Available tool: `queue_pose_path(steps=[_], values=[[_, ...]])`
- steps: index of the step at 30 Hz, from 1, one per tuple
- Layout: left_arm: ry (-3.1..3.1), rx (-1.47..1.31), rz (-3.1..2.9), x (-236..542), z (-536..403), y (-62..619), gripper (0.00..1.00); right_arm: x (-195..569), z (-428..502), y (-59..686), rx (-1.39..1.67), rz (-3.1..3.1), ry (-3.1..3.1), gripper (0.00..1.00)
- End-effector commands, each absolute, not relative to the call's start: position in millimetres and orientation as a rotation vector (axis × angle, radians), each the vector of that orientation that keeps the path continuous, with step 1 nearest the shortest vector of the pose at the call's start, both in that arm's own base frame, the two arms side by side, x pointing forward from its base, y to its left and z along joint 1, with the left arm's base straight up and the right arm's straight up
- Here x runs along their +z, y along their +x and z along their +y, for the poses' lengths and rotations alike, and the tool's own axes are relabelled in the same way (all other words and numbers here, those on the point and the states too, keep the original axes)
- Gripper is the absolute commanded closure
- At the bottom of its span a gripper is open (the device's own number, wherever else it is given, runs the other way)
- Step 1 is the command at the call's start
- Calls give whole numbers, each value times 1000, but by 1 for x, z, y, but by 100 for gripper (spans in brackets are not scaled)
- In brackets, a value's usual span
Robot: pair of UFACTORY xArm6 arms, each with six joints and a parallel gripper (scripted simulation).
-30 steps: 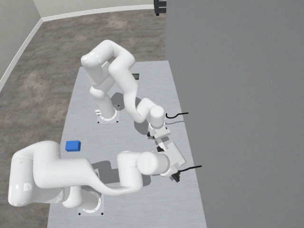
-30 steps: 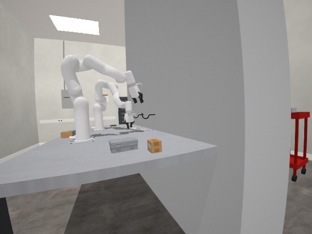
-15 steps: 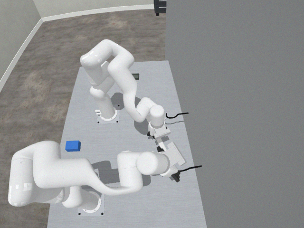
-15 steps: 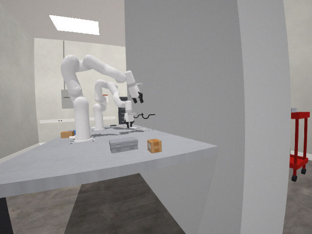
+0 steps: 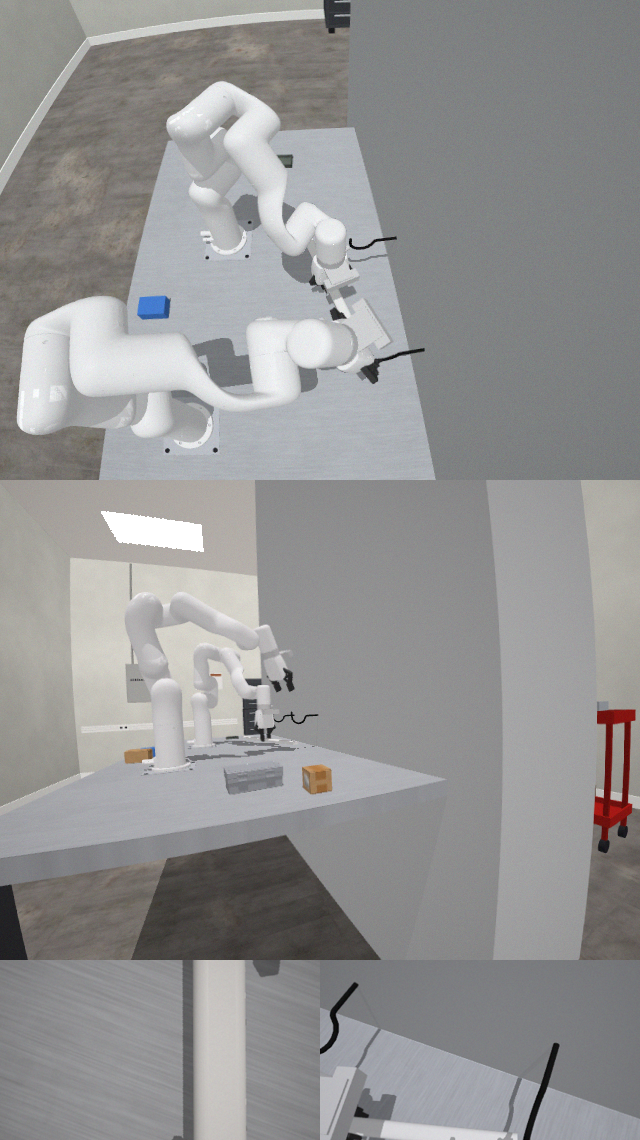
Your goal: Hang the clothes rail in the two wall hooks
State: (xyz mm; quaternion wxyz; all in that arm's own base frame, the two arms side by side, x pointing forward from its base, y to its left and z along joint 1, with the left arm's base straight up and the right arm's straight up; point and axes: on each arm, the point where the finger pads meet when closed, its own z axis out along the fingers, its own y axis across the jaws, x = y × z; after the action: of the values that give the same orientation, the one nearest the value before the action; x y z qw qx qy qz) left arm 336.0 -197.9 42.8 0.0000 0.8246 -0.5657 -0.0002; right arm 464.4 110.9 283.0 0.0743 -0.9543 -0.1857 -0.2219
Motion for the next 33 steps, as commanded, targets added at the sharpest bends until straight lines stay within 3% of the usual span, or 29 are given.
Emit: queue_pose_path(steps=[1,33], values=[[2586,14,-1785,48,-199,338,100,285,111,466,-677,-547,-2863,0],[2586,14,-1785,66,-199,338,100,285,111,466,-677,-547,-2863,0]])
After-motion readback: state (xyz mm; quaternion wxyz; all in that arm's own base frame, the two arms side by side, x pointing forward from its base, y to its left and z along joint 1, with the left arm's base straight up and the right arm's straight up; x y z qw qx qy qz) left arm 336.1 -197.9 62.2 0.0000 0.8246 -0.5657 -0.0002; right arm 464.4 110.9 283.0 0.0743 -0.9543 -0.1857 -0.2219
